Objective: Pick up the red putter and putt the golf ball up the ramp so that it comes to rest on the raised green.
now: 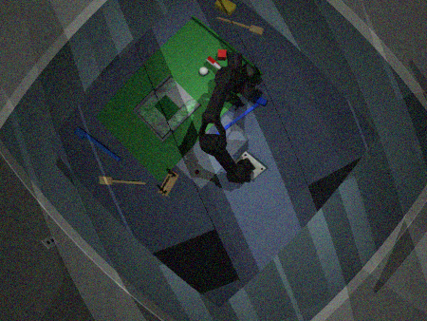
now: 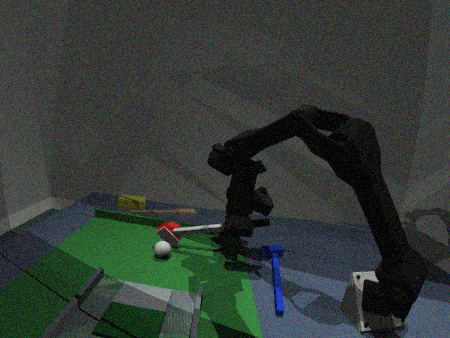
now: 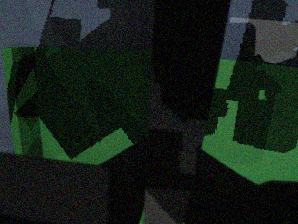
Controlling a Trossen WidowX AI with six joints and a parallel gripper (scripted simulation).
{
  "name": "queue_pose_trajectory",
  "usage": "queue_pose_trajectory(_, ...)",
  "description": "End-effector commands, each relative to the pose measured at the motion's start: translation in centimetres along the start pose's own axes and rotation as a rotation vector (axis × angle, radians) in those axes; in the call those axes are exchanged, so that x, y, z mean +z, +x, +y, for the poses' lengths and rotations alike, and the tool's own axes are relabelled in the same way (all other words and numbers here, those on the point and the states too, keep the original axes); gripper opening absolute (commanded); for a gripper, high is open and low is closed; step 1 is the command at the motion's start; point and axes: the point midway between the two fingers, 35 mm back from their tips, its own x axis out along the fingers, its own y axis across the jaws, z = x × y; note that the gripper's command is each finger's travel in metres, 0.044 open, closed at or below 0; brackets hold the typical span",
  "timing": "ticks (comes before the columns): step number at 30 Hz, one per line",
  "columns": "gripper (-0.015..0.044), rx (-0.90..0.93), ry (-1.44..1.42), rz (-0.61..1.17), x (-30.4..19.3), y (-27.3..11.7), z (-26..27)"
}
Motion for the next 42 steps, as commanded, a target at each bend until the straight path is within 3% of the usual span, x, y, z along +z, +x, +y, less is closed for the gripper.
queue_pose_trajectory(1, 0.0000, -0.003, 0.003, 0.002, 0.0, 0.3, 0.8)
queue_pose_trajectory(14, 0.0000, -0.010, 0.011, 0.003, 0.1, 0.6, 1.0)
queue_pose_trajectory(24, 0.0000, -0.014, 0.008, 0.001, 0.0, -2.5, -10.8)
queue_pose_trajectory(32, 0.0000, -0.014, 0.008, 0.001, 0.0, -3.2, -10.9)
queue_pose_trajectory(42, 0.0000, -0.014, 0.008, 0.000, 0.1, -8.6, -10.9)
